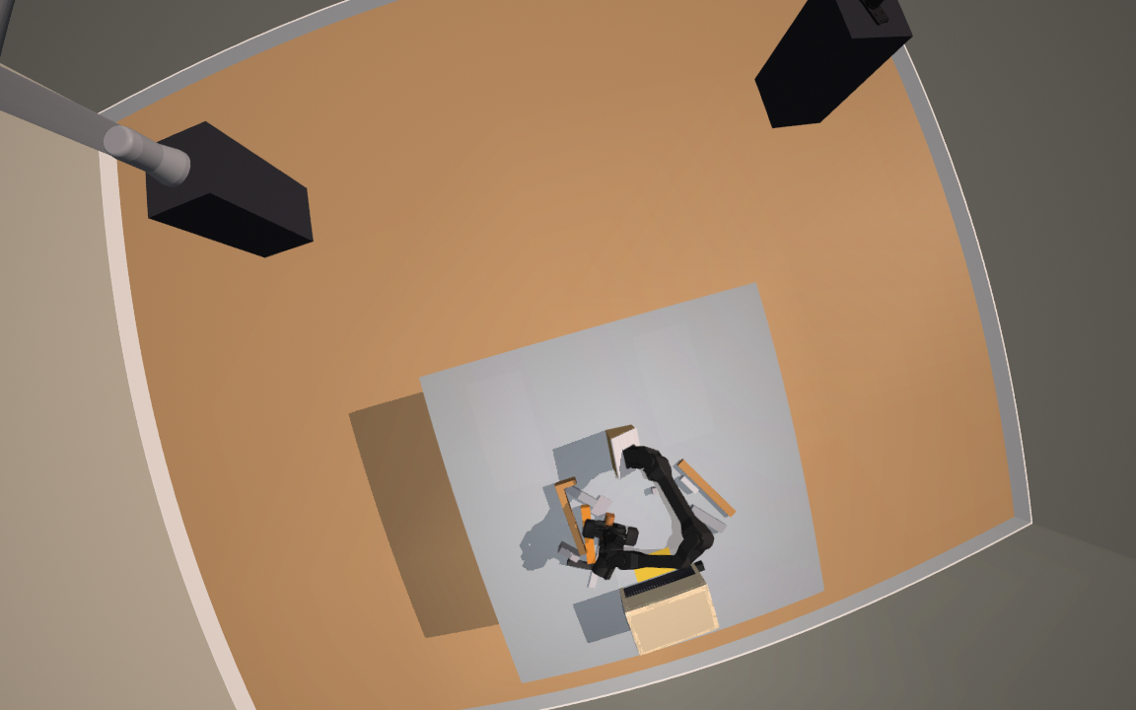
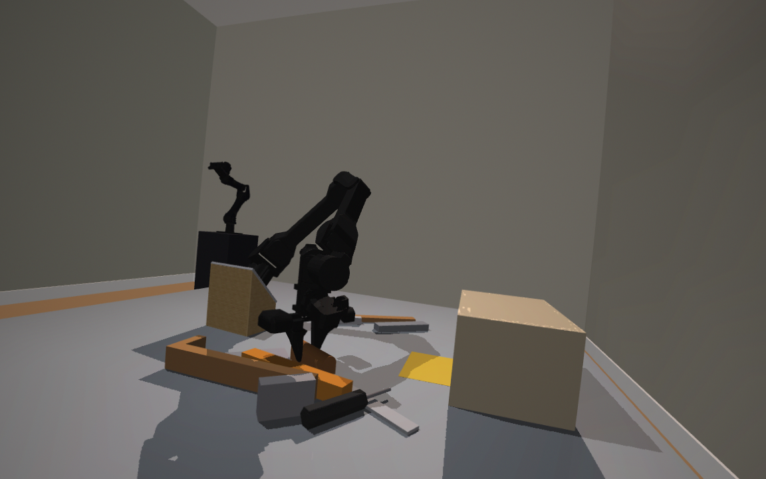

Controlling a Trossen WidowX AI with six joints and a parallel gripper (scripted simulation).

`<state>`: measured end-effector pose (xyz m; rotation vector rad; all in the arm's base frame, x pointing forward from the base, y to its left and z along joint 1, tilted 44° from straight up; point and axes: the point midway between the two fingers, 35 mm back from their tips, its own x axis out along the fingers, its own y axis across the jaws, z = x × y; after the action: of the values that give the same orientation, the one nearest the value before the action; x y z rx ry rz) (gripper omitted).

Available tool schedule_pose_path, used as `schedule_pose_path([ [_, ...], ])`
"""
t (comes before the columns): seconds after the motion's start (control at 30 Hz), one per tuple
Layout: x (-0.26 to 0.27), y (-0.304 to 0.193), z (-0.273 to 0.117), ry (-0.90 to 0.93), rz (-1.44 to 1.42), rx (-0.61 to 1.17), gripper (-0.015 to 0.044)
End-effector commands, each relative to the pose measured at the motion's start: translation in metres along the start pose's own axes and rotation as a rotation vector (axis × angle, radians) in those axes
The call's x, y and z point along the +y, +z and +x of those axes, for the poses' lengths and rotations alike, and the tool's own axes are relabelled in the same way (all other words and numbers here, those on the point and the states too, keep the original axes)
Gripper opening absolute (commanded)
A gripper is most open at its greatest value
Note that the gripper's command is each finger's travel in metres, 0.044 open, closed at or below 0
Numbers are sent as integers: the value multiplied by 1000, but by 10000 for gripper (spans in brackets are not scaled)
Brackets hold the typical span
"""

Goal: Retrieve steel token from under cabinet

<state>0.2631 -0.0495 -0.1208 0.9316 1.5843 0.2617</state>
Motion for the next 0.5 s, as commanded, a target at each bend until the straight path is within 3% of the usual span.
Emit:
schedule_pose_path([
  [0.0, 0, 4, -1, -5, 0, -5, 0],
  [0.3, 0, 8, -1, -5, -3, -5, 0],
  [0.47, 0, 5, 0, -1, -4, 0, 131],
])
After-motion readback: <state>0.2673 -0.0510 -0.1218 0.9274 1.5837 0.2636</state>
